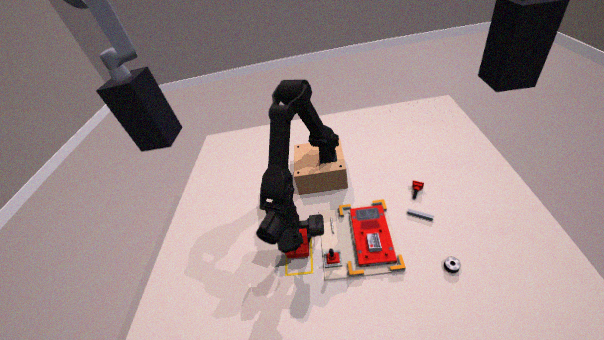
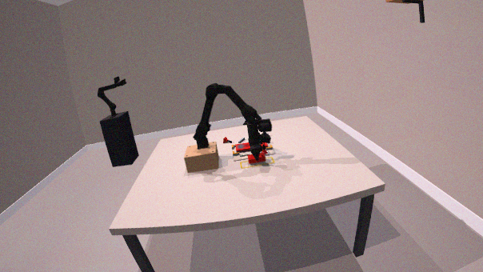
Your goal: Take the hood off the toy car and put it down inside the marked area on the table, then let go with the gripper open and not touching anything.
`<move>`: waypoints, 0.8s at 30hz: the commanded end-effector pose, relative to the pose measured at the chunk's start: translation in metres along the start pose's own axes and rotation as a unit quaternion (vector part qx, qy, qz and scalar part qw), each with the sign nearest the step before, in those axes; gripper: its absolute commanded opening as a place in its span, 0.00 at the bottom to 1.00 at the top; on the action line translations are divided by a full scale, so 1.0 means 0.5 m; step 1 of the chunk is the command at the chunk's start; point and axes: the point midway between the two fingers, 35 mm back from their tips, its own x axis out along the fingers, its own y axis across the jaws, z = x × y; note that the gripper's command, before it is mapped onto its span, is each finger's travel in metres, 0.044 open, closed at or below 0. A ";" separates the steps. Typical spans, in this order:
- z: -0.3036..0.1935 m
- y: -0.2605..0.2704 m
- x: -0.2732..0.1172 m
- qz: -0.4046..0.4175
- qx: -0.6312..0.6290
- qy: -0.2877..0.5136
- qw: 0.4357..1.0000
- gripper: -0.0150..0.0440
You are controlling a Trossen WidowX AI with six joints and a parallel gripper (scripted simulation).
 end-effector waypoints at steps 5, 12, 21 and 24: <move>-0.001 -0.002 0.008 -0.003 -0.003 0.001 1.000 0.25; -0.001 -0.002 0.015 -0.003 -0.003 0.001 1.000 0.25; -0.001 -0.002 0.024 -0.003 -0.003 0.001 1.000 0.25; -0.002 -0.002 0.027 -0.003 -0.003 0.001 1.000 0.25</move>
